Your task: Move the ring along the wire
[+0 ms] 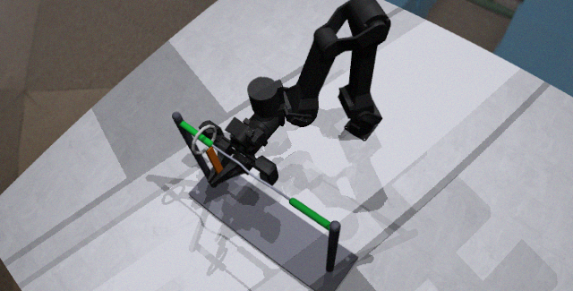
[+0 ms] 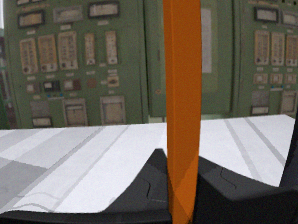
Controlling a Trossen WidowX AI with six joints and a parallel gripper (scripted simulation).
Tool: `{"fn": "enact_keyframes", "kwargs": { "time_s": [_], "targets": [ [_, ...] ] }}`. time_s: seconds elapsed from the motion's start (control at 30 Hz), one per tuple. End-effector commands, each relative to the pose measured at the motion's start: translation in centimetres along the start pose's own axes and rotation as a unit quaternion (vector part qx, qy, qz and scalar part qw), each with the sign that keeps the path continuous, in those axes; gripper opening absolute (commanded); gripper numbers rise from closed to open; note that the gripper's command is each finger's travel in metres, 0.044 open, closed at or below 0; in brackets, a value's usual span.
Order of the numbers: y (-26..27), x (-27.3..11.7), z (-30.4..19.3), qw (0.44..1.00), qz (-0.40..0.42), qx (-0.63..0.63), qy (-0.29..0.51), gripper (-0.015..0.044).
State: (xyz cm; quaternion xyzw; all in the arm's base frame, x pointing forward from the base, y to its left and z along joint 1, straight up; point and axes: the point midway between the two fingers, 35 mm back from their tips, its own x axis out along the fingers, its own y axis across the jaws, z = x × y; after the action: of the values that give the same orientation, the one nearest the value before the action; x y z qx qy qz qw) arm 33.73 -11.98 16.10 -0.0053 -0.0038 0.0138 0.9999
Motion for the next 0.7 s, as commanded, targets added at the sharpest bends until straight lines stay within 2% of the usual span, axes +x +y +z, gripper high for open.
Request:
{"fn": "enact_keyframes", "kwargs": {
  "time_s": [0.0, 0.67],
  "targets": [
    [-0.15, 0.11, 0.37, 1.000, -0.002, -0.002, -0.004, -0.0150],
    [0.09, 0.11, 0.38, 1.000, -0.002, -0.002, -0.004, -0.0150]
  ]
}}
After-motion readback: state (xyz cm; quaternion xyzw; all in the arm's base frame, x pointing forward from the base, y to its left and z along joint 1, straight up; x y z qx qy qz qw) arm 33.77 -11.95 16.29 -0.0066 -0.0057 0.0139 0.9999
